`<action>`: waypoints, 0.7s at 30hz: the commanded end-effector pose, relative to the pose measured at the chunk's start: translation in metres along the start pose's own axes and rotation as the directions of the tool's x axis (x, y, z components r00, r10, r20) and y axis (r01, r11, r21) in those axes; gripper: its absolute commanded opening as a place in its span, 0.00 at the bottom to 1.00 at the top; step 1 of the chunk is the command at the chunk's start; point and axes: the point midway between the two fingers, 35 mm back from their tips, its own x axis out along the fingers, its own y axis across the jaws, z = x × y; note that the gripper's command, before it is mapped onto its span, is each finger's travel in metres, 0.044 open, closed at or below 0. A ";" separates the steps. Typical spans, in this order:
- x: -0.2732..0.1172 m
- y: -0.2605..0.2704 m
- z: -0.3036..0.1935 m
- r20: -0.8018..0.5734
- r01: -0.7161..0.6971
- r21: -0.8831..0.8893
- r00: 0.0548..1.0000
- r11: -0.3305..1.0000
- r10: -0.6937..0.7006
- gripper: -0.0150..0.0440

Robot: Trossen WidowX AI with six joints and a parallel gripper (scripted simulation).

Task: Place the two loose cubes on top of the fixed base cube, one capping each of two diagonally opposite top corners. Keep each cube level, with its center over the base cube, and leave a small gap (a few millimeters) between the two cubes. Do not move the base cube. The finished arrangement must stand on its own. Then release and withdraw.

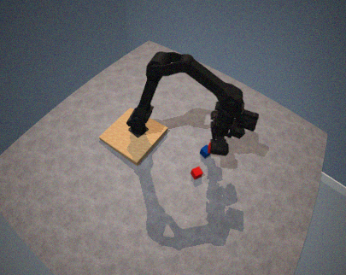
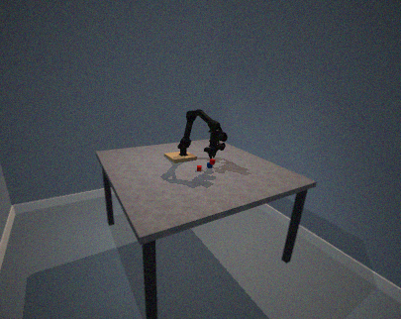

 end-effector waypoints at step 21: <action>-0.046 -0.105 -0.052 -0.001 0.006 -0.537 1.000 0.843 -0.007 0.70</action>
